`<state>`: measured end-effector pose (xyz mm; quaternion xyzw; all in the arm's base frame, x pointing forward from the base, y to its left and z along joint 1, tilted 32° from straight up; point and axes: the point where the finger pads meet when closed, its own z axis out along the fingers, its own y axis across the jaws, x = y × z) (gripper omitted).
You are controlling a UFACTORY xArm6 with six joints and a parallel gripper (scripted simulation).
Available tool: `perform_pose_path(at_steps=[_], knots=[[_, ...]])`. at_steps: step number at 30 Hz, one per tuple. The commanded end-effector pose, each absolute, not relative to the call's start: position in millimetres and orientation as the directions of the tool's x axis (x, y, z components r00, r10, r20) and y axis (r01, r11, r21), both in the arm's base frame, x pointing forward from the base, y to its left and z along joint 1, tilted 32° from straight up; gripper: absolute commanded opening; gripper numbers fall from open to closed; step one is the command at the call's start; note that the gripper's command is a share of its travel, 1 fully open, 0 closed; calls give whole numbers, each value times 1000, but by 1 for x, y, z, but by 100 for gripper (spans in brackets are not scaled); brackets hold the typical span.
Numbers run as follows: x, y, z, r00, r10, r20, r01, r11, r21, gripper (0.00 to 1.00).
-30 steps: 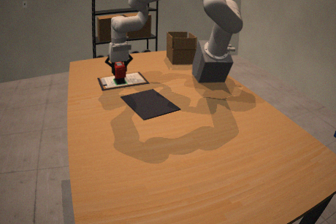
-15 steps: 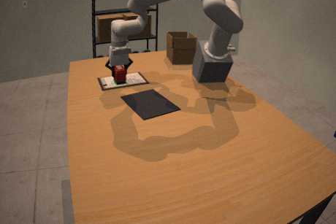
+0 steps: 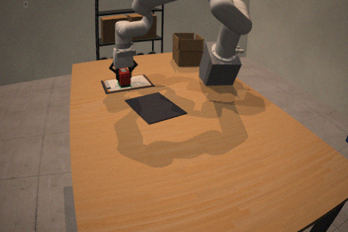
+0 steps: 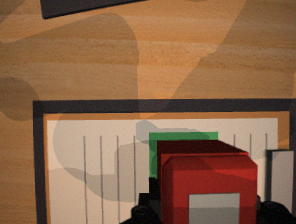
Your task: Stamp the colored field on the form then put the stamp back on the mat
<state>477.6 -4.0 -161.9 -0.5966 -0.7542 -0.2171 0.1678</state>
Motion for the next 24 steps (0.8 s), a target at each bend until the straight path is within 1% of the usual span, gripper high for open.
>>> perform_pose_path(at_steps=[1,11,24], knots=[[478,-4,-161,-232,827,512,973,193,129,34],[478,-5,-160,-232,827,512,973,193,129,34],[478,-18,-139,-232,827,512,973,193,129,34]])
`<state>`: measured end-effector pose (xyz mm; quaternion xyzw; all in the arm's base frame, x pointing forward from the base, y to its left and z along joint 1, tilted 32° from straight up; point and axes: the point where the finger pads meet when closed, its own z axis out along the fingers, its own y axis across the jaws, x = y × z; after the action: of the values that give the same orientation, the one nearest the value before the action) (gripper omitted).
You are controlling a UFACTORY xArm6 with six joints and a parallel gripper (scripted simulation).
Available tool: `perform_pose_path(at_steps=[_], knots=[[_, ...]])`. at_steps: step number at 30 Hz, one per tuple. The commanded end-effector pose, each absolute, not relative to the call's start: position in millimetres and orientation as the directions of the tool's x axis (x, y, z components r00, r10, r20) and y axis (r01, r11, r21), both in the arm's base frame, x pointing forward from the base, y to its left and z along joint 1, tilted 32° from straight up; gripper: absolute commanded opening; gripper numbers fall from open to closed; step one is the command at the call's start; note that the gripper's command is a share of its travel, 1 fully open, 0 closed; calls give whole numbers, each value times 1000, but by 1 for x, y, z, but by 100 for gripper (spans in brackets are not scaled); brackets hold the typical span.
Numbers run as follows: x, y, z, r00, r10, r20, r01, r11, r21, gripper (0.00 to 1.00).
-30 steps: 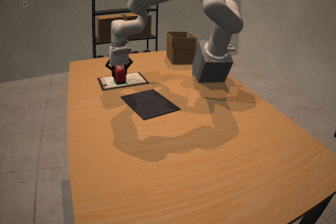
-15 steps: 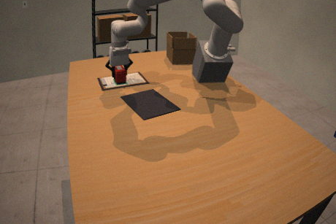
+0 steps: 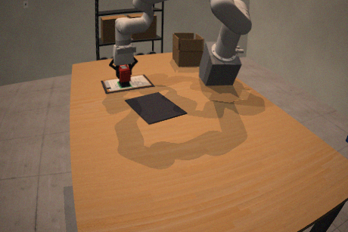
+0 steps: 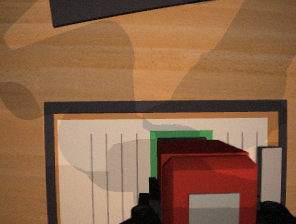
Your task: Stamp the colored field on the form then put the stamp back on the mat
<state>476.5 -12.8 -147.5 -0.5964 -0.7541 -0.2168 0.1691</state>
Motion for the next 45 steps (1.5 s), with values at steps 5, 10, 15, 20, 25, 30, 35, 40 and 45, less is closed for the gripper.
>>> perform_pose_path(at_steps=[5,10,15,20,25,30,35,40,45], knots=[[478,-19,-138,-232,827,512,973,193,129,34],[478,-19,-138,-232,827,512,973,193,129,34],[478,-19,-138,-232,827,512,973,193,129,34],[478,-22,-133,-232,827,512,973,193,129,34],[478,-38,-108,-232,827,512,973,193,129,34],[478,-40,-106,-232,827,512,973,193,129,34],[478,-40,-106,-232,827,512,973,193,129,34],[473,9,-75,-240,828,506,971,200,134,34],[453,57,-46,-253,828,501,967,210,141,34]])
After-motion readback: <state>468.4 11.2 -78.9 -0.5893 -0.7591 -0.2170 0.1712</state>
